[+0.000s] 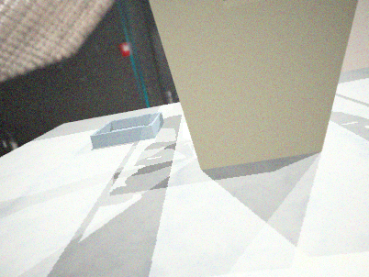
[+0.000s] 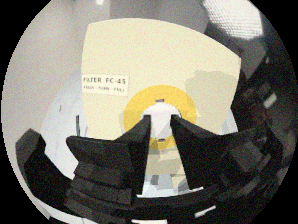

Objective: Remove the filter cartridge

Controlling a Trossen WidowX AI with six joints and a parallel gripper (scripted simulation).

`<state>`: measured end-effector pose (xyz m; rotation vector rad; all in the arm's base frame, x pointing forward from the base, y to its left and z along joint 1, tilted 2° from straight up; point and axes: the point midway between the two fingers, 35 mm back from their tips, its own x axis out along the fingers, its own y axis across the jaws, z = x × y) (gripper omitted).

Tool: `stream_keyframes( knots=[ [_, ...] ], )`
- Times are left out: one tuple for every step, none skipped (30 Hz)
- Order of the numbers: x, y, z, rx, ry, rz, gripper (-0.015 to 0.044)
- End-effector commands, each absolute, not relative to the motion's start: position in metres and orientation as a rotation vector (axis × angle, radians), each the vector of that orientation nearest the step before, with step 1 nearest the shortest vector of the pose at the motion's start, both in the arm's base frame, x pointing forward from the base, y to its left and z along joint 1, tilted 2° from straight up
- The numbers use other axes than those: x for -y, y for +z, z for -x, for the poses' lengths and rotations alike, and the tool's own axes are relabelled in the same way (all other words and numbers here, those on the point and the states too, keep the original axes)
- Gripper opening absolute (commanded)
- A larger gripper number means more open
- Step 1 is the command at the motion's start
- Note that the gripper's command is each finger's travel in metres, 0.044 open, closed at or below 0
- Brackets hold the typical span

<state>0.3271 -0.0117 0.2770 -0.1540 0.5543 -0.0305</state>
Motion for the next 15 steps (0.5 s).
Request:
stream_keyframes(
  knots=[
    [0.0112,0.2741,-0.3320,-0.556,-0.024,0.158,0.0112],
    [0.0112,0.2740,-0.3322,-0.556,-0.024,0.158,0.0112],
    [0.0112,0.2740,-0.3322,-0.556,-0.024,0.158,0.0112],
    [0.0117,0.2766,-0.3276,-0.554,-0.030,0.154,0.0106],
    [0.0117,0.2766,-0.3276,-0.554,-0.030,0.154,0.0099],
    [0.0117,0.2766,-0.3276,-0.554,-0.030,0.154,0.0092],
    [0.0117,0.2766,-0.3276,-0.554,-0.030,0.154,0.0086],
    [0.0117,0.2766,-0.3276,-0.554,-0.030,0.154,0.0079],
    [0.0117,0.2766,-0.3276,-0.554,-0.030,0.154,0.0072],
    [0.0117,0.2766,-0.3276,-0.554,-0.030,0.154,0.0066],
    [0.0117,0.2766,-0.3276,-0.554,-0.030,0.154,0.0059],
    [0.0117,0.2766,-0.3276,-0.554,-0.030,0.154,0.0052],
    [0.0117,0.2766,-0.3276,-0.554,-0.030,0.154,0.0026],
    [0.0117,0.2766,-0.3276,-0.554,-0.030,0.154,0.0000],
    [0.0117,0.2766,-0.3276,-0.554,-0.030,0.154,0.0000]
  ],
)
